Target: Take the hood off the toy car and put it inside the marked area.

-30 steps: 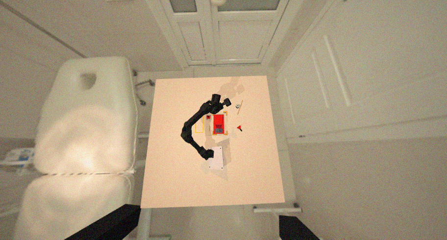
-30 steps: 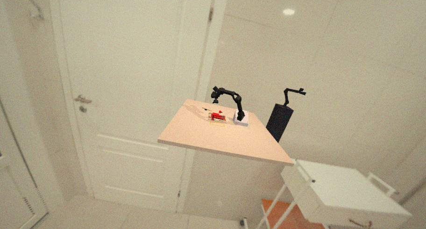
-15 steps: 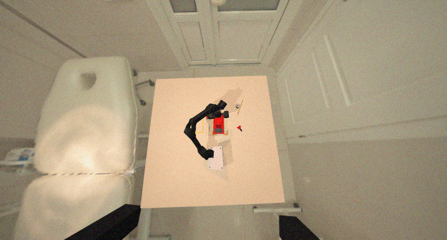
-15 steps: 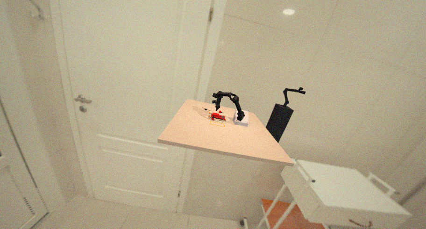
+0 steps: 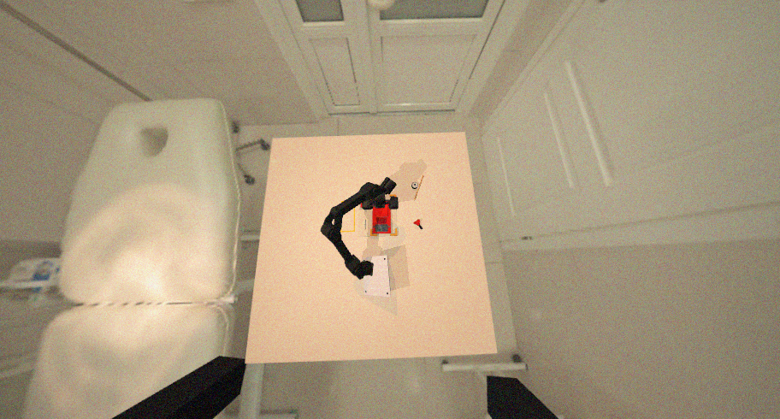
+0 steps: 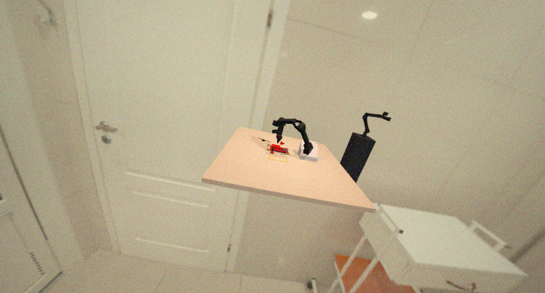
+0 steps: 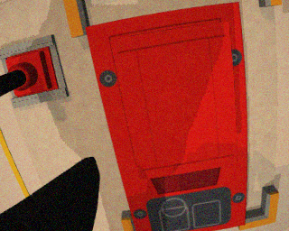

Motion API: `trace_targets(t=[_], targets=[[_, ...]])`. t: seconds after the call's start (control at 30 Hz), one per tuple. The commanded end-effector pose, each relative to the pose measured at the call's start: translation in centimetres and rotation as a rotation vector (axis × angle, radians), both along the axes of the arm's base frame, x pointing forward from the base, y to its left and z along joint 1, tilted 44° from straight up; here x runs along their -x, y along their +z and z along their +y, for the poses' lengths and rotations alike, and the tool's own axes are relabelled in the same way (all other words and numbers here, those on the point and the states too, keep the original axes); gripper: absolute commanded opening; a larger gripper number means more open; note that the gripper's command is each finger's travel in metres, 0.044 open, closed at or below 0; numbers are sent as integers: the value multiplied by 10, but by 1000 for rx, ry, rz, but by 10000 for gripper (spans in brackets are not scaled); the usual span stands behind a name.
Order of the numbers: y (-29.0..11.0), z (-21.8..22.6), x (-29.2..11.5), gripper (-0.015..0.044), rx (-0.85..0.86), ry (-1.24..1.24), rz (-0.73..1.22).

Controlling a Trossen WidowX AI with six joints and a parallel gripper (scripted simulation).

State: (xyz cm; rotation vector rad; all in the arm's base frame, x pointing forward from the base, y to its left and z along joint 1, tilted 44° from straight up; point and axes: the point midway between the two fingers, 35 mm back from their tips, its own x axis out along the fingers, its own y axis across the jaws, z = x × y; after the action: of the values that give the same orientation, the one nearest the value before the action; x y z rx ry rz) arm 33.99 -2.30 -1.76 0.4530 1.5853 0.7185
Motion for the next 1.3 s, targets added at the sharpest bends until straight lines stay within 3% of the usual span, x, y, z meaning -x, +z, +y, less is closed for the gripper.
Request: trace_targets(t=[0.0,1.27], targets=[[-1,2,1,440,-3,-4,1],[-17,16,2,440,-3,-4,1]])
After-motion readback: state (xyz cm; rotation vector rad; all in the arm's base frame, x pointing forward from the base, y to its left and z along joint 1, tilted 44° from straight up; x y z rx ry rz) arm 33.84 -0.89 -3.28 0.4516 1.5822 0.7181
